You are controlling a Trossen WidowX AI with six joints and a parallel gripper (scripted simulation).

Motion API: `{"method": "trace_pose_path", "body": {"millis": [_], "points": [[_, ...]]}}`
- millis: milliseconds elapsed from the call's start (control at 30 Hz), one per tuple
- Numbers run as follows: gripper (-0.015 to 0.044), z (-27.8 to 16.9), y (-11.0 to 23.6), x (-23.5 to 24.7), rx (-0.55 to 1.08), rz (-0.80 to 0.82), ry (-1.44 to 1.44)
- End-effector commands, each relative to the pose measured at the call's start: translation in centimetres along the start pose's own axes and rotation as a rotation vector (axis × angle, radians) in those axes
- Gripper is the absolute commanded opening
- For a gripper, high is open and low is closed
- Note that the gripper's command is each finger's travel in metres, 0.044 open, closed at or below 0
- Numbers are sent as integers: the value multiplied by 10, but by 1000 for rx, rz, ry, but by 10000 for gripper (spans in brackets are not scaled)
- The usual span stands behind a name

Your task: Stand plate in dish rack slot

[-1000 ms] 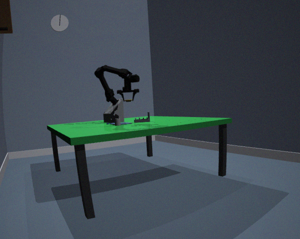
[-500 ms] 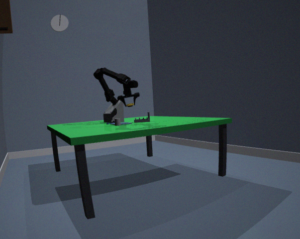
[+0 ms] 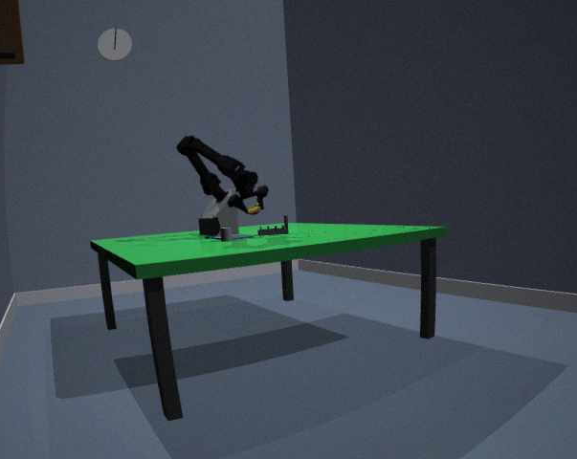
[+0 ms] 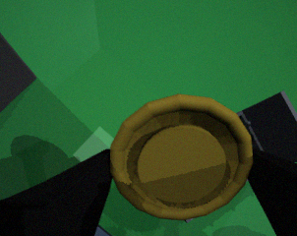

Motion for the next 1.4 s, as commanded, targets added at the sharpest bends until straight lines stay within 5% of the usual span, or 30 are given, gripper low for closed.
{"method": "trace_pose_path", "body": {"millis": [0,1367], "points": [[0,-4,-11,5,-58,-69,-47],[0,-45,-64,76,-327,-941,-541]]}}
Point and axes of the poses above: the point midway between the two fingers, 35 mm back from their tips, its own y axis back along the fingers, its own x axis across the jaws, z = x × y, the point moved 6 cm from there along y, back along the fingers, and after that the axes turned 10 degrees about y, right-handed, at the moved point
